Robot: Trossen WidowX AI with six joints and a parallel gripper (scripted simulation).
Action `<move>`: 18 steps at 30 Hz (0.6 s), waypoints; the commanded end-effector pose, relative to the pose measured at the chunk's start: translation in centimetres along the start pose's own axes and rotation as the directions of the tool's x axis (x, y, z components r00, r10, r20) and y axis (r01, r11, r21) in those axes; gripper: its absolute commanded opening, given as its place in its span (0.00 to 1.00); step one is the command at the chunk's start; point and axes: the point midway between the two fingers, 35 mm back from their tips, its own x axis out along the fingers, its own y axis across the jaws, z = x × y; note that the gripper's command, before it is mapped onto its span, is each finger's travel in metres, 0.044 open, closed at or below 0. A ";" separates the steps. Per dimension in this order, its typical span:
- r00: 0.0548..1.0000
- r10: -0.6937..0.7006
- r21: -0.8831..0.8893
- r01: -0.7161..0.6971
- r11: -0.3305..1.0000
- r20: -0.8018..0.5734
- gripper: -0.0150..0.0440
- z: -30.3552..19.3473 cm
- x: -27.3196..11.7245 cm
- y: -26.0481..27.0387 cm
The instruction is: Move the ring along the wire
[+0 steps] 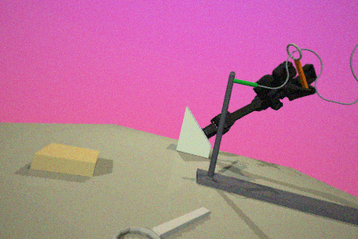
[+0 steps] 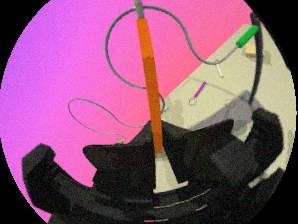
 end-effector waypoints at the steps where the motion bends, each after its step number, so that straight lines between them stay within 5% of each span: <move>1: 0.999 0.043 0.077 -0.044 0.996 0.016 0.00 0.1 0.0 0.5; 18: 0.975 0.202 0.369 -0.223 0.902 0.094 0.00 0.6 0.0 2.7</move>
